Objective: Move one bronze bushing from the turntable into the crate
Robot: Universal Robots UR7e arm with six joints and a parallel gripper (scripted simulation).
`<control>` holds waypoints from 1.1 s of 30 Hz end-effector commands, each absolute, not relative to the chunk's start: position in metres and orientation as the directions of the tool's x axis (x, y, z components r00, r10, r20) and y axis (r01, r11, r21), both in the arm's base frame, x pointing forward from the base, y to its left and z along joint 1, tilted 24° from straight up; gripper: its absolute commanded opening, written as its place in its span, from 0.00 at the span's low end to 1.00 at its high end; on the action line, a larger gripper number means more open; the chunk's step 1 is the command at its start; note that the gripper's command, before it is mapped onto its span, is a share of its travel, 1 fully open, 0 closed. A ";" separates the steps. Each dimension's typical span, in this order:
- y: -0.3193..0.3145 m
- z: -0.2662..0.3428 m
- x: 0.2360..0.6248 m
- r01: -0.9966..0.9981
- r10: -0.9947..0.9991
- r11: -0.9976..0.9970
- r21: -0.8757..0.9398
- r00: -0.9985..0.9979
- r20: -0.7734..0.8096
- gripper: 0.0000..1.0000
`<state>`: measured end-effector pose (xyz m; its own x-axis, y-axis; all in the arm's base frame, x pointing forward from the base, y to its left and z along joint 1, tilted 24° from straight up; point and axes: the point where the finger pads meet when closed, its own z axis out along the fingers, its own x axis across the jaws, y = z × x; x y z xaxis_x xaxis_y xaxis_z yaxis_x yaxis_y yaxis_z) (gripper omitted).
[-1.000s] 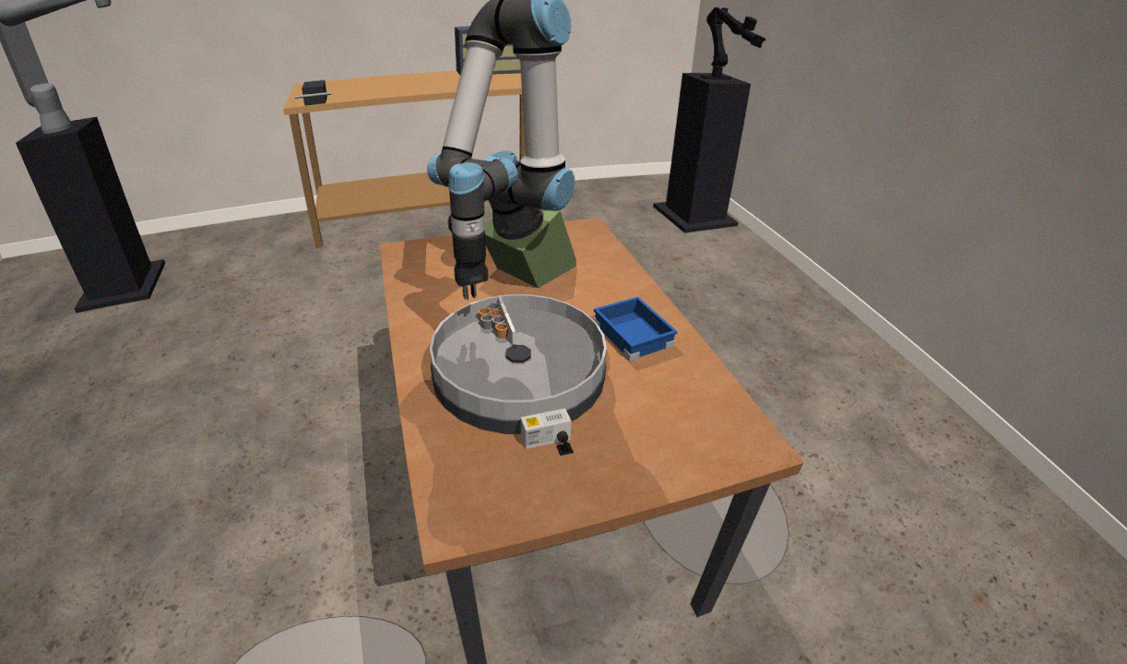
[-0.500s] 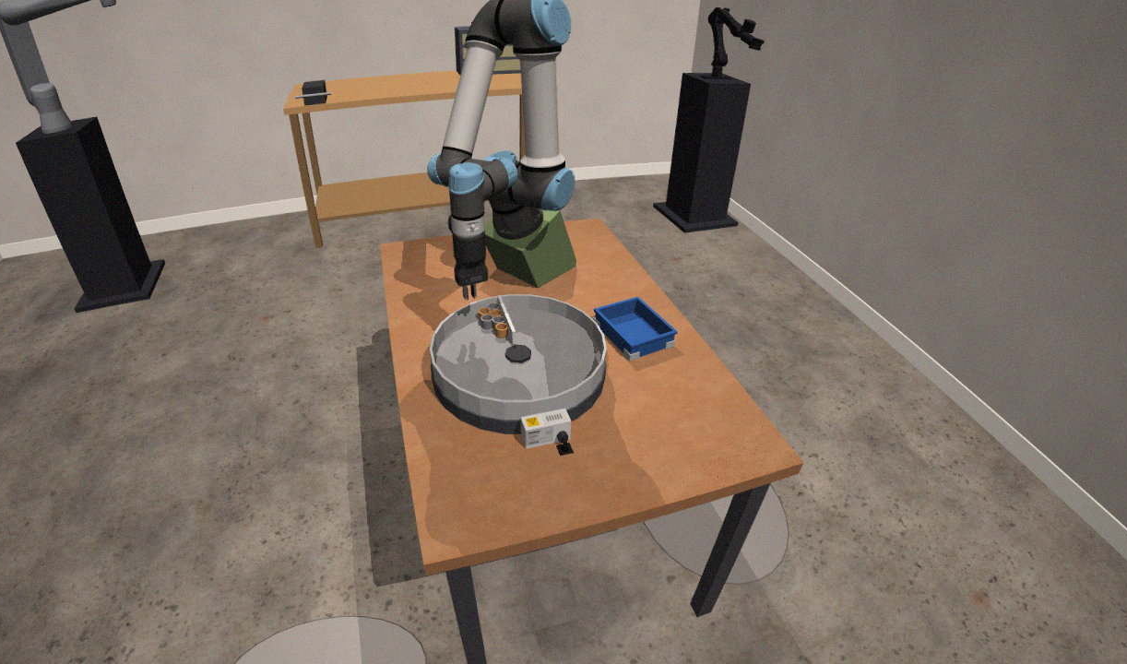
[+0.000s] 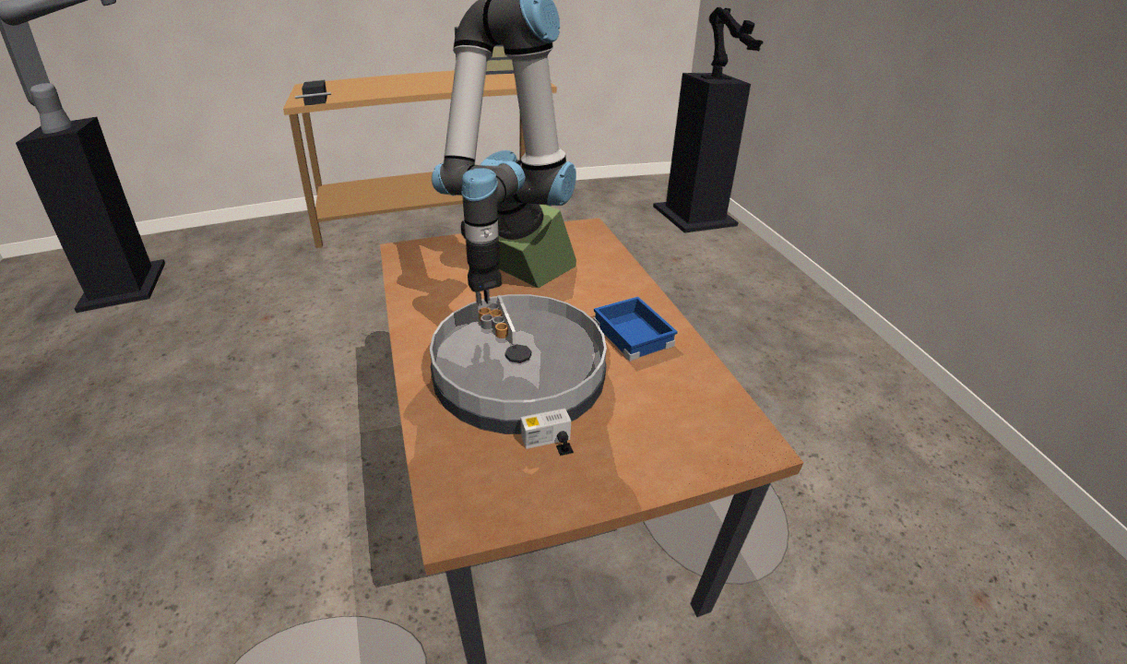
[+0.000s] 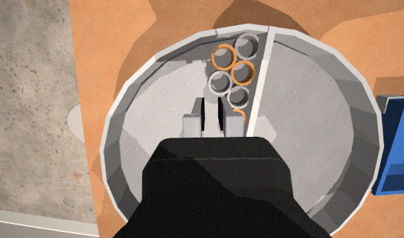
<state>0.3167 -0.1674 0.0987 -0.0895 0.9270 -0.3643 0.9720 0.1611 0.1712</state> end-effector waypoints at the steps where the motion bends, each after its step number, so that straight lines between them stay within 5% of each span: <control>1: -0.168 0.100 0.323 0.973 0.924 0.152 0.172 -0.078 -0.375 0.40; 33: -0.143 0.086 0.351 0.973 0.924 0.153 0.172 -0.079 -0.373 0.40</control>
<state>0.3477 -0.1427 0.0843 -0.0813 0.9262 -0.3682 0.9737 0.1528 0.1692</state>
